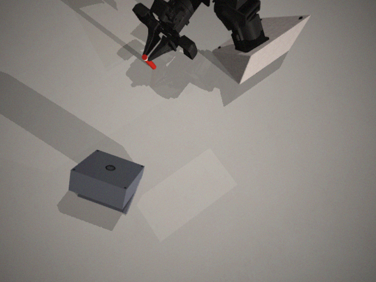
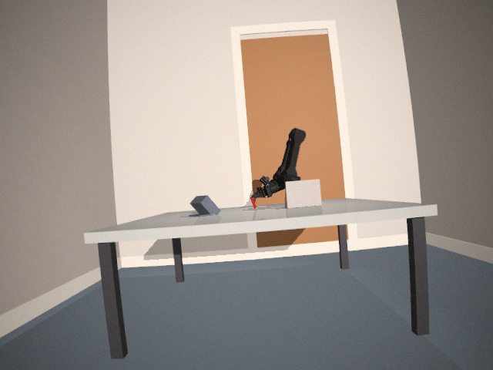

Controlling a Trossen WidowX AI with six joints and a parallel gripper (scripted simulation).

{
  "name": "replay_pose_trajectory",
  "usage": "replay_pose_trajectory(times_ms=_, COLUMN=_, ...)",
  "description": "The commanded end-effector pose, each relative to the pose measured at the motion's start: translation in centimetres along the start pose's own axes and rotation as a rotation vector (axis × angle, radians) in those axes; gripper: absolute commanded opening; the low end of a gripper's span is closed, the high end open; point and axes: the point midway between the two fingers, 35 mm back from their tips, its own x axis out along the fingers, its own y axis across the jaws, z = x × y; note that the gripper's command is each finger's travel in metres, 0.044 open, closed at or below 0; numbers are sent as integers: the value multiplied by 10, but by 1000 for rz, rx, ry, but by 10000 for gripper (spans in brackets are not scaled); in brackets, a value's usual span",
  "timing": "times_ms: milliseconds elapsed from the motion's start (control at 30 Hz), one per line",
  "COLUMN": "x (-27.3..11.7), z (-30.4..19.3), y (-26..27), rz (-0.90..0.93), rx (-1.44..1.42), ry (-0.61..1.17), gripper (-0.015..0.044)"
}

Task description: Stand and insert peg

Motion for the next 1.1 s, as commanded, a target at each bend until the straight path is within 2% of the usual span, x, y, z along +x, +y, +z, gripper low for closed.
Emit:
replay_pose_trajectory(times_ms=0, x=-3, z=-2, y=1, rz=1, rx=2, ry=-42, gripper=49)
replay_pose_trajectory(times_ms=367, x=-9, z=-6, y=1, rz=2, rx=2, ry=-137, gripper=49)
replay_pose_trajectory(times_ms=1067, x=-8, z=-10, y=1, rz=1, rx=4, ry=-106, gripper=49)
